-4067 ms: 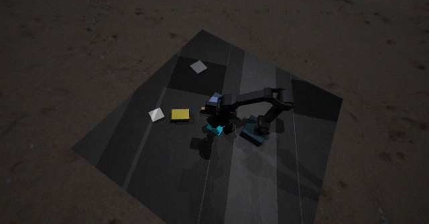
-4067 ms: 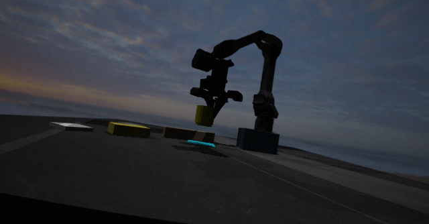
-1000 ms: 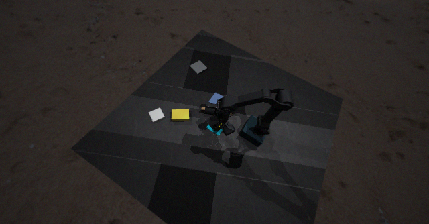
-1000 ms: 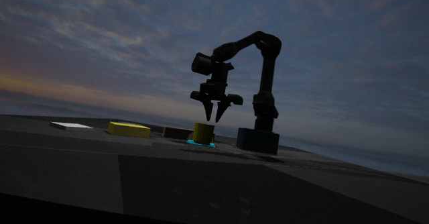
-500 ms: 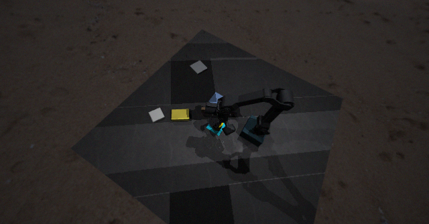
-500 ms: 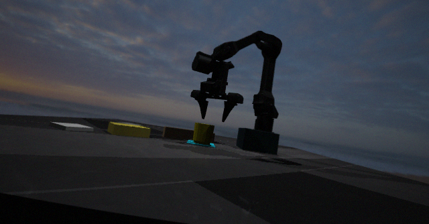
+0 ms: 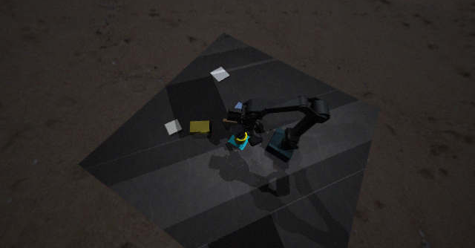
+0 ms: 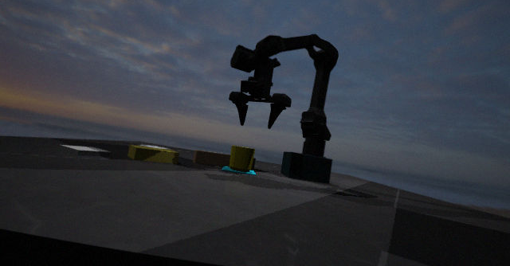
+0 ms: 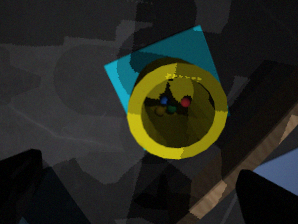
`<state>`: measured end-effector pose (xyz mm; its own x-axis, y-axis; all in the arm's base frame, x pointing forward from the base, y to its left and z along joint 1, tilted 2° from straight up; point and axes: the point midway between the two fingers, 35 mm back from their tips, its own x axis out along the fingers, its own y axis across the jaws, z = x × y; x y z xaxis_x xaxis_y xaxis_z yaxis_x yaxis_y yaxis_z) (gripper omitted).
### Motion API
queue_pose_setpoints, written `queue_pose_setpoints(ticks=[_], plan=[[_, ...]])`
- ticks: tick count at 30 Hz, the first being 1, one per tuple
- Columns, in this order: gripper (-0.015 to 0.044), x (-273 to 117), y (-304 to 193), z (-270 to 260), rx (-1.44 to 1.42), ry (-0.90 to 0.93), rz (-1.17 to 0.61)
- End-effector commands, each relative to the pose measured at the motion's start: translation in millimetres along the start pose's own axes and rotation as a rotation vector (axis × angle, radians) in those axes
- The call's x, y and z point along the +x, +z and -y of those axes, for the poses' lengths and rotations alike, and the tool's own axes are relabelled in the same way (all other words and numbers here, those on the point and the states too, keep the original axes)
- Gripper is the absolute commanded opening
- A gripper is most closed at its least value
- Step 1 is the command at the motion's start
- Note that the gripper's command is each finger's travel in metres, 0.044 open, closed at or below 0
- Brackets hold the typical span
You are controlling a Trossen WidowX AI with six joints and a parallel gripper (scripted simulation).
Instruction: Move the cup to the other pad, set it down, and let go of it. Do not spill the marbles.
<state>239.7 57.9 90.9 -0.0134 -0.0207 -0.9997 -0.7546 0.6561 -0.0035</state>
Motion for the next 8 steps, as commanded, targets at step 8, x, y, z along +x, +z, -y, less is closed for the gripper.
queue_pose_setpoints(ticks=[8], plan=[[0.044,-11.2,-0.6,1.0,0.004,-0.004,0.005]])
